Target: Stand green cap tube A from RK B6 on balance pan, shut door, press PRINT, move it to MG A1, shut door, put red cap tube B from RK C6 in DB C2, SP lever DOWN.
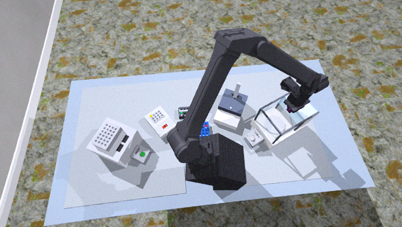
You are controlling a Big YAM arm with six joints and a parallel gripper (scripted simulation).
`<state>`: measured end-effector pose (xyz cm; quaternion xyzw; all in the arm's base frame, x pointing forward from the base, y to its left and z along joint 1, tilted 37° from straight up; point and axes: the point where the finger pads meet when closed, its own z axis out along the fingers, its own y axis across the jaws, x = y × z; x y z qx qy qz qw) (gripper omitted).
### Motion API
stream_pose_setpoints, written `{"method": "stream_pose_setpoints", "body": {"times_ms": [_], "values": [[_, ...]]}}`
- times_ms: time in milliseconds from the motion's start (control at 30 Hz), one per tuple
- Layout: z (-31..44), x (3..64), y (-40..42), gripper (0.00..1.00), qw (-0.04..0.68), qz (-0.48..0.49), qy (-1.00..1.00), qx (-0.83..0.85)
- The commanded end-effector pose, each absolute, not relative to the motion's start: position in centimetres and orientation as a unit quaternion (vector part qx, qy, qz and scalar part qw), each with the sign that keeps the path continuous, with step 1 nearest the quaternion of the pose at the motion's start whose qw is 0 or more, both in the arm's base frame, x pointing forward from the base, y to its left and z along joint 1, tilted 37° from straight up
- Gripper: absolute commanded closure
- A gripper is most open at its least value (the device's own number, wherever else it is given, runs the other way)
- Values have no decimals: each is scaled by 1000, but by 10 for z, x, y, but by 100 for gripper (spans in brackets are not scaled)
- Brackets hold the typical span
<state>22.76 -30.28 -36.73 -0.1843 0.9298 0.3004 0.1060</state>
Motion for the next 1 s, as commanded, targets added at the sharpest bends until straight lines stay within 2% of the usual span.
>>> {"method": "stream_pose_setpoints", "body": {"times_ms": [0, 967], "values": [[-359, 239, -309, 94, 107, 285, 934, -188], [-348, 227, -289, 94, 107, 287, 933, -188]]}}
